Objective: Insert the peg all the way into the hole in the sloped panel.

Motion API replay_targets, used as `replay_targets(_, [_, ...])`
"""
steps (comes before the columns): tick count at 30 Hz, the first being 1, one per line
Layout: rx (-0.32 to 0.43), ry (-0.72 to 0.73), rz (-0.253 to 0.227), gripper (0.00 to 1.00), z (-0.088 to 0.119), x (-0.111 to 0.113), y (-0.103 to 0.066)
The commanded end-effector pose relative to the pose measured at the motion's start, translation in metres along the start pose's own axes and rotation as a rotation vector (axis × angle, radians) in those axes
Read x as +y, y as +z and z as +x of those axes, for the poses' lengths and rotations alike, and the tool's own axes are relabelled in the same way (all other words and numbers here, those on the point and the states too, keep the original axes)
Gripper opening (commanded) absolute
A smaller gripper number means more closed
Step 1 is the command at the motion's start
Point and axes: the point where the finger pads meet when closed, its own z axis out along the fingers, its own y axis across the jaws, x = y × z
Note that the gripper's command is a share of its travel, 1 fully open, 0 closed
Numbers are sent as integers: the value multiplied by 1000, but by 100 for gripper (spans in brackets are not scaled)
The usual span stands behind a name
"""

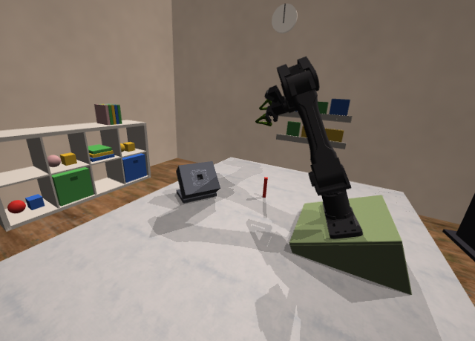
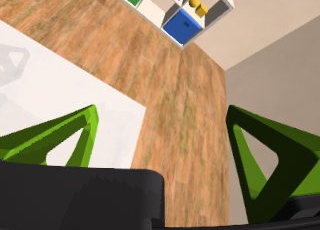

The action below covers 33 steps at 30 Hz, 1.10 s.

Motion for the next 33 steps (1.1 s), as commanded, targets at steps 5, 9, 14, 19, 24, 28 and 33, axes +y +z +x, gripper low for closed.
replay_targets(5, [-3, -14, 6, 100, -5, -3, -2])
replay_targets(9, [-3, -14, 6, 100, -5, -3, -2])
replay_targets(14, [-3, -14, 6, 100, -5, -3, -2])
replay_targets(19, [3, 1, 0, 100, -7, 4, 1])
replay_targets(24, [50, 57, -2, 100, -7, 19, 11])
replay_targets(28, [99, 105, -11, 100, -6, 34, 18])
replay_targets(33, [153, 148, -25, 100, -4, 52, 23])
